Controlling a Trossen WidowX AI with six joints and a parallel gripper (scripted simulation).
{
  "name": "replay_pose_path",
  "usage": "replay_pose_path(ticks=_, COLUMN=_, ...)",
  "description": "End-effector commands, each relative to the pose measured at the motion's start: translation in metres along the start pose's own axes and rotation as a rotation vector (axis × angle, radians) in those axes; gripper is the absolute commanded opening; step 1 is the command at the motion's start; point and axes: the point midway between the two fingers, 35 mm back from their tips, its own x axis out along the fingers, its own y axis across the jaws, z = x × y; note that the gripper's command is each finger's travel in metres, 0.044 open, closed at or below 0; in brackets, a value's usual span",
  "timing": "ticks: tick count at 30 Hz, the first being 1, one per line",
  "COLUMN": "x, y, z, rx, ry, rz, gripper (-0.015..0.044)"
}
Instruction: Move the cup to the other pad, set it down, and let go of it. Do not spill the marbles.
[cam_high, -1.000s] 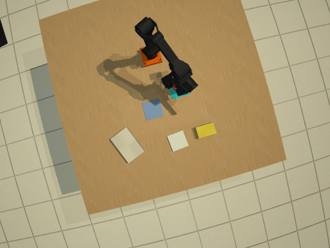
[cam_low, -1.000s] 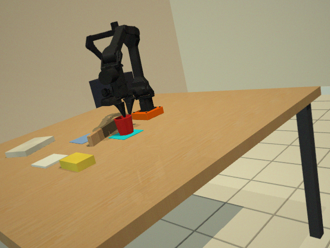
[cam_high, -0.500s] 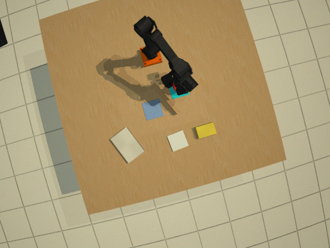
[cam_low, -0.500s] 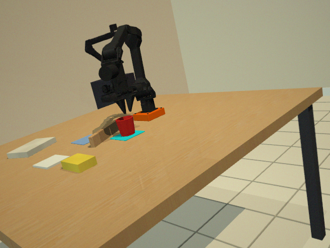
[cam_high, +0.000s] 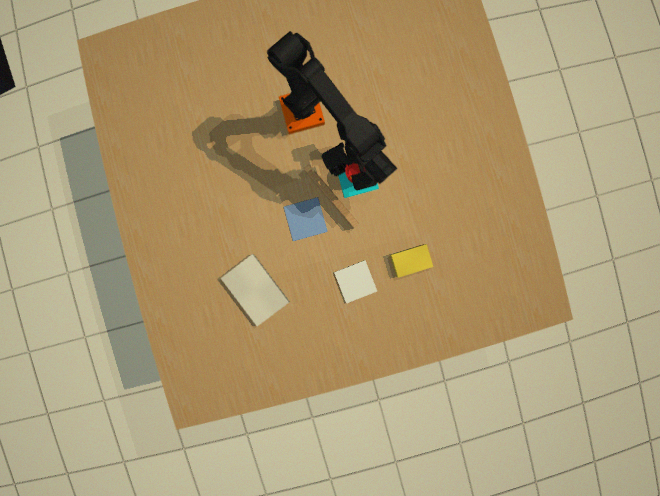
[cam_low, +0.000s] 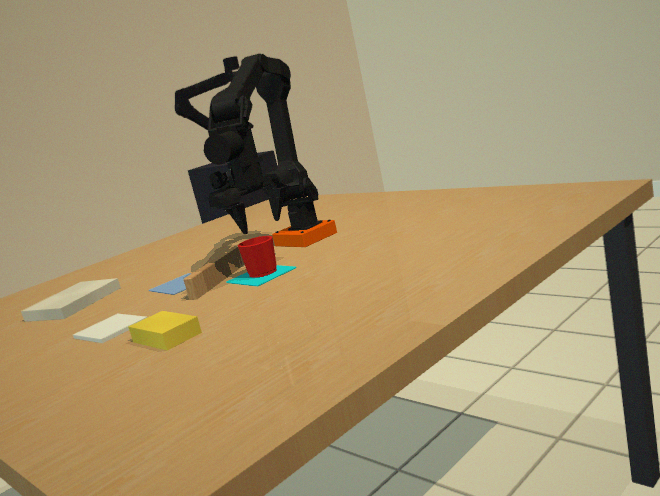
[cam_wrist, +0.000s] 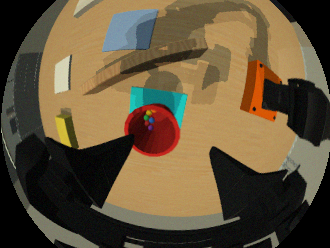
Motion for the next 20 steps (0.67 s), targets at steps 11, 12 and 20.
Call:
replay_pose_path(ticks=11, x=-0.044, y=0.002, z=-0.001, rx=0.001, ry=0.008, rz=0.011, gripper=0.044)
replay_pose_path(ticks=12, x=-0.048, y=0.002, z=-0.001, rx=0.001, ry=0.009, rz=0.011, gripper=0.044)
replay_pose_path(ticks=20, x=-0.055, y=0.002, z=0.0, rx=0.002, ry=0.006, rz=0.013, gripper=0.044)
